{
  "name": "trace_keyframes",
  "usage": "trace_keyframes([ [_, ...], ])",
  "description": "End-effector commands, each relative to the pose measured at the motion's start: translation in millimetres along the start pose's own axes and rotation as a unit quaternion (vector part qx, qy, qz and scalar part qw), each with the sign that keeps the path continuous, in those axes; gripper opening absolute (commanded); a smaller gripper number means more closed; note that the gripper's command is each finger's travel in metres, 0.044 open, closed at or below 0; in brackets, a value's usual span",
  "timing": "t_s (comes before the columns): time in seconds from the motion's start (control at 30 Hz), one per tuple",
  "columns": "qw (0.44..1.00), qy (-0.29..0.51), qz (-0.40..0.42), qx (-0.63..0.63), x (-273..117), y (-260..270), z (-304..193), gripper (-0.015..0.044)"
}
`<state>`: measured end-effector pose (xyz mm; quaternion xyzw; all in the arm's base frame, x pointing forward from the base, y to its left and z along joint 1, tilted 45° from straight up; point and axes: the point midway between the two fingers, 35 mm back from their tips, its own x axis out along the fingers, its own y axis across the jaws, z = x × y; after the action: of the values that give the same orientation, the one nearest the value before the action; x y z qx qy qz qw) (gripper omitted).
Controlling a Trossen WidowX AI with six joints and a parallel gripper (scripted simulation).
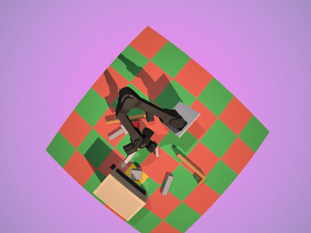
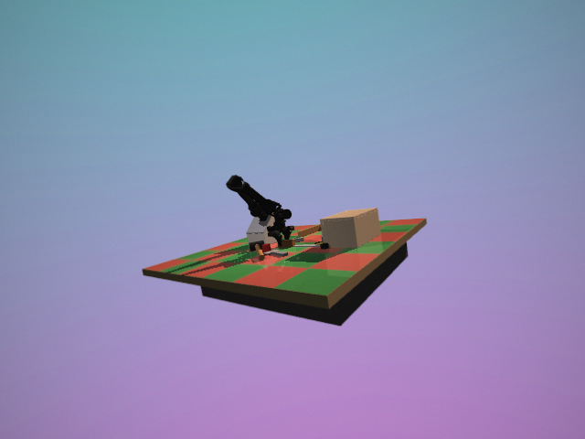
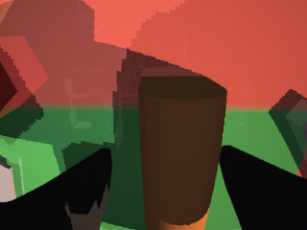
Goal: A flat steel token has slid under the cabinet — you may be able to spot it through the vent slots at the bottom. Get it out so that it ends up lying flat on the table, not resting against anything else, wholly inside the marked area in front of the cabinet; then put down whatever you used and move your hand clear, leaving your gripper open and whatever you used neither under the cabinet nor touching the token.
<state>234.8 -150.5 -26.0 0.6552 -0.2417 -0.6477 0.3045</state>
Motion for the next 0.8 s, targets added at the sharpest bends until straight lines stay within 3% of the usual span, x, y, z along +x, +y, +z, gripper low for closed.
trace_keyframes([
  [0.0,1.0,-0.002,-0.003,-0.006,2.0,-3.3,5.1,0.027],
  [0.13,1.0,0.0,0.0,0.0,0.4,-0.2,0.6,0.0165],
  [0.43,1.0,0.0,0.0,0.0,0.4,-0.2,0.6,0.0105],
  [0.57,1.0,0.0,0.0,0.0,0.4,-0.2,0.6,0.0],
  [0.77,1.0,0.0,0.0,0.0,0.4,-0.3,-1.8,0.0],
])
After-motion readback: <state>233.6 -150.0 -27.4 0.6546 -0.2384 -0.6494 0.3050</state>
